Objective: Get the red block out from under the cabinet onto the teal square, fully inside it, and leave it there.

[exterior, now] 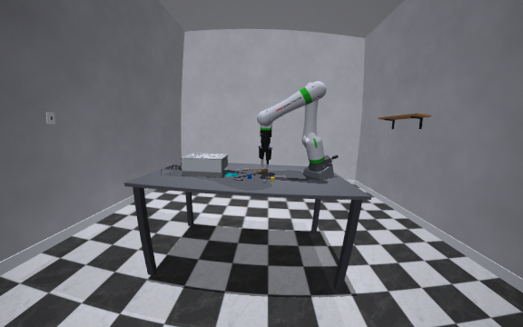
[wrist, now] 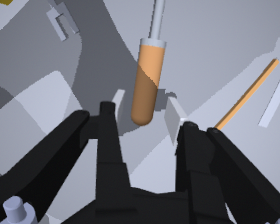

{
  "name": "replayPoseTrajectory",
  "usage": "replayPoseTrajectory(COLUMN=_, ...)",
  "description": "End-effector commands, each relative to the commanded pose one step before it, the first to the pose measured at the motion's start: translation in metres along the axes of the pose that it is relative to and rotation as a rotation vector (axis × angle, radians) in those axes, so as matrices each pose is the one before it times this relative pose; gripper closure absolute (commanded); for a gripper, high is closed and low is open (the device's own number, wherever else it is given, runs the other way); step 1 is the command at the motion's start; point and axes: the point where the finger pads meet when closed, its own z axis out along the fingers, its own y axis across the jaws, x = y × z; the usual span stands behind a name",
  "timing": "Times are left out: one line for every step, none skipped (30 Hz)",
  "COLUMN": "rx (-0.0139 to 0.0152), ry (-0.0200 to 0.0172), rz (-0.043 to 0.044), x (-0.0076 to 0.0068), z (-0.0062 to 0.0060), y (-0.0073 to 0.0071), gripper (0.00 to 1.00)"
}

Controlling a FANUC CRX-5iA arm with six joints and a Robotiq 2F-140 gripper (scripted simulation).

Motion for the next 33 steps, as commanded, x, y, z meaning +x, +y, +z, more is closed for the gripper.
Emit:
replayPoseTrajectory(rx=-0.00041, ry=0.00017, rz=0.00005, x=0.00008, z=0.0041, y=0.0002, gripper=0.66)
replayPoseTrajectory(rx=0.0, ry=0.0, rz=0.0, x=0.0, z=0.0, y=0.0, gripper=0.66)
replayPoseTrajectory(rx=0.0, ry=0.0, rz=0.0, x=0.0, z=0.0, y=0.0, gripper=0.66)
replayPoseTrajectory(rx=0.0, ry=0.0, rz=0.0, x=0.0, z=0.00141, y=0.0, gripper=0.66)
replayPoseTrajectory(rx=0.0, ry=0.0, rz=0.0, x=0.0, z=0.00147, y=0.0, gripper=0.66)
replayPoseTrajectory(rx=0.0, ry=0.0, rz=0.0, x=0.0, z=0.00151, y=0.0, gripper=0.66)
replayPoseTrajectory(rx=0.0, ry=0.0, rz=0.0, x=0.0, z=0.00156, y=0.0, gripper=0.66)
replayPoseTrajectory(rx=0.0, ry=0.0, rz=0.0, x=0.0, z=0.00159, y=0.0, gripper=0.66)
replayPoseTrajectory(rx=0.0, ry=0.0, rz=0.0, x=0.0, z=0.00162, y=0.0, gripper=0.66)
replayPoseTrajectory(rx=0.0, ry=0.0, rz=0.0, x=0.0, z=0.00164, y=0.0, gripper=0.66)
replayPoseTrajectory(rx=0.0, ry=0.0, rz=0.0, x=0.0, z=0.00165, y=0.0, gripper=0.66)
replayPoseTrajectory(rx=0.0, ry=0.0, rz=0.0, x=0.0, z=0.00166, y=0.0, gripper=0.66)
replayPoseTrajectory(rx=0.0, ry=0.0, rz=0.0, x=0.0, z=0.00166, y=0.0, gripper=0.66)
replayPoseTrajectory(rx=0.0, ry=0.0, rz=0.0, x=0.0, z=0.00165, y=0.0, gripper=0.66)
replayPoseTrajectory(rx=0.0, ry=0.0, rz=0.0, x=0.0, z=0.00164, y=0.0, gripper=0.66)
replayPoseTrajectory(rx=0.0, ry=0.0, rz=0.0, x=0.0, z=0.00161, y=0.0, gripper=0.66)
replayPoseTrajectory(rx=0.0, ry=0.0, rz=0.0, x=0.0, z=0.00159, y=0.0, gripper=0.66)
replayPoseTrajectory(rx=0.0, ry=0.0, rz=0.0, x=0.0, z=0.00155, y=0.0, gripper=0.66)
replayPoseTrajectory(rx=0.0, ry=0.0, rz=0.0, x=0.0, z=0.0, y=0.0, gripper=0.66)
replayPoseTrajectory(rx=0.0, ry=0.0, rz=0.0, x=0.0, z=0.0, y=0.0, gripper=0.66)
replayPoseTrajectory(rx=0.0, ry=0.0, rz=0.0, x=0.0, z=0.00151, y=0.0, gripper=0.66)
replayPoseTrajectory(rx=0.0, ry=0.0, rz=0.0, x=0.0, z=0.00146, y=0.0, gripper=0.66)
replayPoseTrajectory(rx=0.0, ry=0.0, rz=0.0, x=0.0, z=0.0014, y=0.0, gripper=0.66)
replayPoseTrajectory(rx=0.0, ry=0.0, rz=0.0, x=0.0, z=0.00134, y=0.0, gripper=0.66)
replayPoseTrajectory(rx=0.0, ry=0.0, rz=0.0, x=0.0, z=0.00128, y=0.0, gripper=0.66)
replayPoseTrajectory(rx=0.0, ry=0.0, rz=0.0, x=0.0, z=0.00121, y=0.0, gripper=0.66)
replayPoseTrajectory(rx=0.0, ry=0.0, rz=0.0, x=0.0, z=0.00113, y=0.0, gripper=0.66)
replayPoseTrajectory(rx=0.0, ry=0.0, rz=0.0, x=0.0, z=0.00105, y=0.0, gripper=0.66)
replayPoseTrajectory(rx=0.0, ry=0.0, rz=0.0, x=0.0, z=0.00097, y=0.0, gripper=0.66)
replayPoseTrajectory(rx=0.0, ry=0.0, rz=0.0, x=0.0, z=0.00089, y=0.0, gripper=0.66)
replayPoseTrajectory(rx=0.0, ry=0.0, rz=0.0, x=0.0, z=0.00081, y=0.0, gripper=0.66)
replayPoseTrajectory(rx=0.0, ry=0.0, rz=0.0, x=0.0, z=0.00072, y=0.0, gripper=0.66)
replayPoseTrajectory(rx=0.0, ry=0.0, rz=0.0, x=0.0, z=0.00064, y=0.0, gripper=0.66)
